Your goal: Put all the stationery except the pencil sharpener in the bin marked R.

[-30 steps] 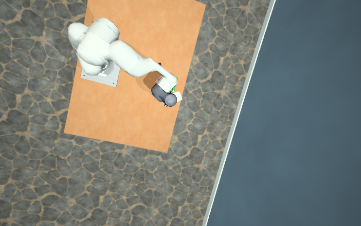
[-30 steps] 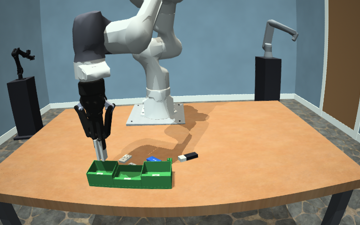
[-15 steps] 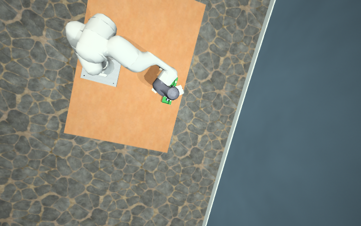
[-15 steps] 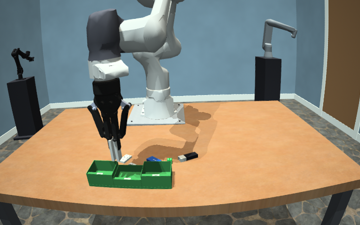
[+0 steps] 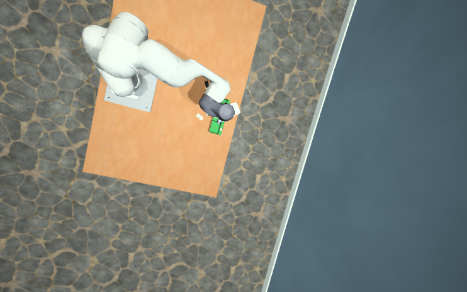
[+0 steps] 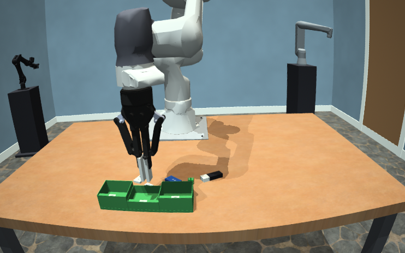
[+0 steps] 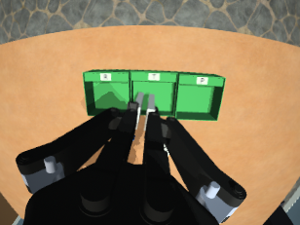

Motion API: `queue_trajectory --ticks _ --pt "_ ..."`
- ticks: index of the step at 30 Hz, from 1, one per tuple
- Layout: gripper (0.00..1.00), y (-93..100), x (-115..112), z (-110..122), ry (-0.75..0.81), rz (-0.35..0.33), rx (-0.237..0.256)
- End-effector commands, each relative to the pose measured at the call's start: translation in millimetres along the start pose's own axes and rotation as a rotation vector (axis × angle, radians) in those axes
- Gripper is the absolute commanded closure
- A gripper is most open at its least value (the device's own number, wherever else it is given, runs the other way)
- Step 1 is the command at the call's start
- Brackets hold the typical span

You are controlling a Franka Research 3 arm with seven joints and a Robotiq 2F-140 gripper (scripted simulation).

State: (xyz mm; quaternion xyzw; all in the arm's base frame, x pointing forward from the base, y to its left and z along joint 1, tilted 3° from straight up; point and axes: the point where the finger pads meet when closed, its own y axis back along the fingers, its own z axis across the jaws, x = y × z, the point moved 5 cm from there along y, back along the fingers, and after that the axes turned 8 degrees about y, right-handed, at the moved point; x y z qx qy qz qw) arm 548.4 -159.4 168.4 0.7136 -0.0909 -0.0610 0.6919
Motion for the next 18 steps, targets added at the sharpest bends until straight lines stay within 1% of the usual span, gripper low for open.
queue_trajectory --ticks 1,5,18 --pt "0.95 0.3 0 3 -0.041 0.002 -0.005" --pt "0.95 0.3 0 3 -0.041 0.002 -0.005" --pt "0.95 -34.3 0 3 -0.041 0.002 -0.005"
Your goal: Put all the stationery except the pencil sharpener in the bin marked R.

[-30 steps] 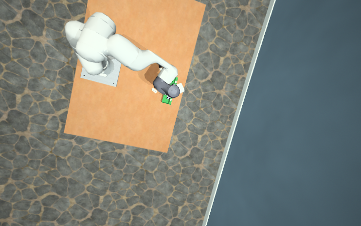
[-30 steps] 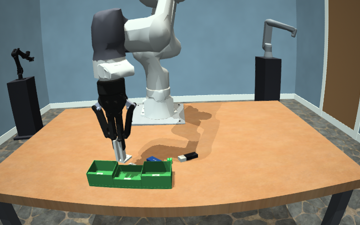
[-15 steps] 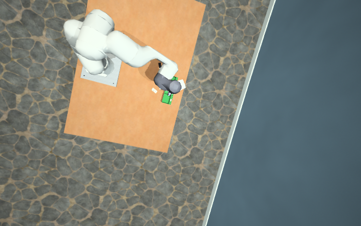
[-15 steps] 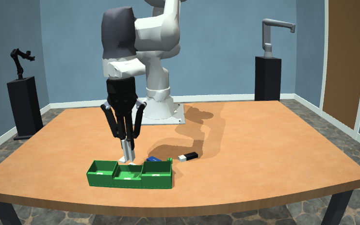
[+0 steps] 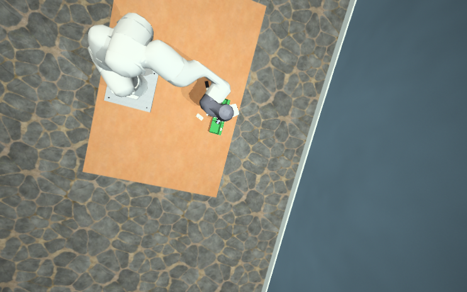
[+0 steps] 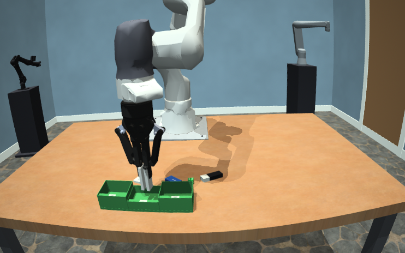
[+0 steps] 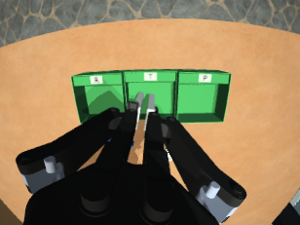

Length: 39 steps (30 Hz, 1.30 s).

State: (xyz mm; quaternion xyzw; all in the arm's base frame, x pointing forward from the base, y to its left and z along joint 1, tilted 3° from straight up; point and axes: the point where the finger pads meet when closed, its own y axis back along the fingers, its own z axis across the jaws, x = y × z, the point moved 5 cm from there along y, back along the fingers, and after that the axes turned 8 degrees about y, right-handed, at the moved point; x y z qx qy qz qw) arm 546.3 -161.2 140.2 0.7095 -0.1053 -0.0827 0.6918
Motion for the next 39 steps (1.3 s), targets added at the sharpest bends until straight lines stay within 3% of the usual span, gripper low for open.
queue_trajectory --ticks 1,12,39 --pt "0.95 -8.9 3 0 0.011 0.011 0.003" --pt "0.95 -31.0 3 0 0.011 0.011 0.003" --pt "0.95 -31.0 3 0 0.011 0.011 0.003"
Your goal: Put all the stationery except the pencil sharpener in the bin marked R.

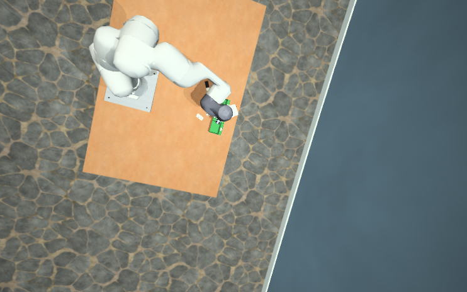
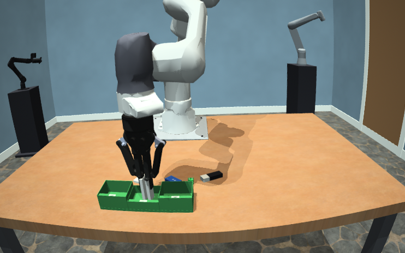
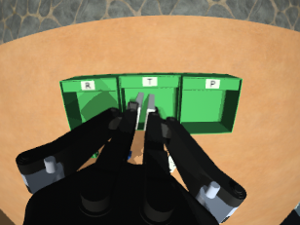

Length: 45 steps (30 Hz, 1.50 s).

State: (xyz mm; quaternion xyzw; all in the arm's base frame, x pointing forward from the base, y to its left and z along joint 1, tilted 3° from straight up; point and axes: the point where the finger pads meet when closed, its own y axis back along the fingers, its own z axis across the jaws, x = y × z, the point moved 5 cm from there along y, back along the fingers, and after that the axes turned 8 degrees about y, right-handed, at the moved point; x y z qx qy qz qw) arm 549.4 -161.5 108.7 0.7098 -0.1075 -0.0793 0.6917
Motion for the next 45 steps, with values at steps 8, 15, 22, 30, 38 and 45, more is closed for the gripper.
queue_trajectory --ticks 8,15,22,30,38,45 --pt "0.95 0.6 1 -1 0.009 0.003 0.002" --pt "0.95 0.6 1 -1 0.009 0.003 0.002" --pt "0.95 0.6 1 -1 0.009 0.003 0.002" --pt "0.95 7.2 1 -1 0.009 0.003 0.002" --pt "0.95 15.2 1 -1 0.009 0.003 0.002" --pt "0.95 24.6 1 -1 0.009 0.003 0.002"
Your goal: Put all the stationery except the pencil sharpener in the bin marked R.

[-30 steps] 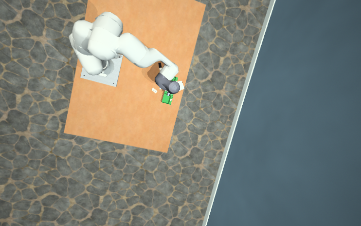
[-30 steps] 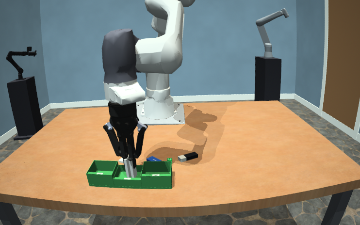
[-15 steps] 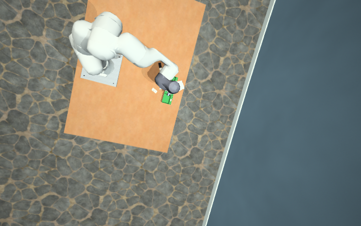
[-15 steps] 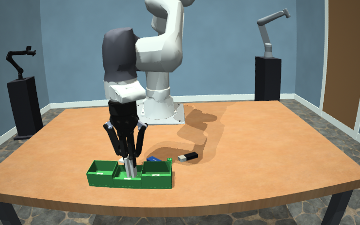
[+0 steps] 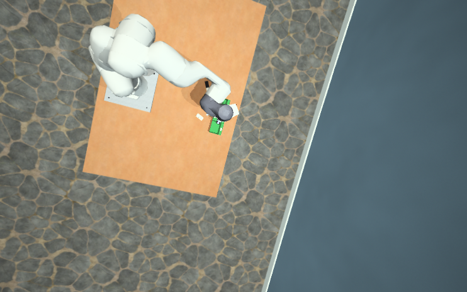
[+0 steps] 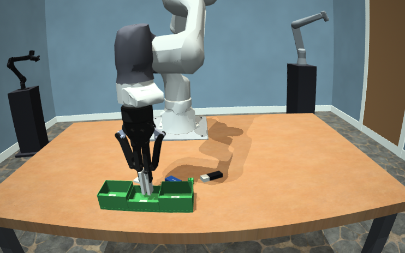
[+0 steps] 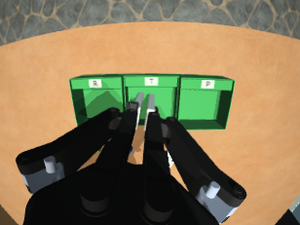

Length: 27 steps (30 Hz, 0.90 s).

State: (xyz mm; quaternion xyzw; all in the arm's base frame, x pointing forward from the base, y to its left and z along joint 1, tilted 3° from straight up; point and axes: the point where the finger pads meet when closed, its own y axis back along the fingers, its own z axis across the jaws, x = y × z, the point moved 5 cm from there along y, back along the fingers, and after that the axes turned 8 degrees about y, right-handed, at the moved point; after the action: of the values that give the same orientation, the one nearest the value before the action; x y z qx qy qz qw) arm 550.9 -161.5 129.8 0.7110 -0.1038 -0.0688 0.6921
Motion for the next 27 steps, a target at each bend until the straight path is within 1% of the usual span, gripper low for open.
queue_trajectory --ticks 1,5,13,25,27 --pt "0.95 4.8 -1 0 -0.012 -0.006 -0.001" --pt "0.95 7.5 -1 0 -0.012 -0.006 -0.001" --pt "0.95 38.9 -1 0 -0.012 -0.006 -0.001" --pt "0.95 38.9 -1 0 -0.012 -0.006 -0.001" --pt "0.95 38.9 -2 -10 -0.012 -0.006 -0.001"
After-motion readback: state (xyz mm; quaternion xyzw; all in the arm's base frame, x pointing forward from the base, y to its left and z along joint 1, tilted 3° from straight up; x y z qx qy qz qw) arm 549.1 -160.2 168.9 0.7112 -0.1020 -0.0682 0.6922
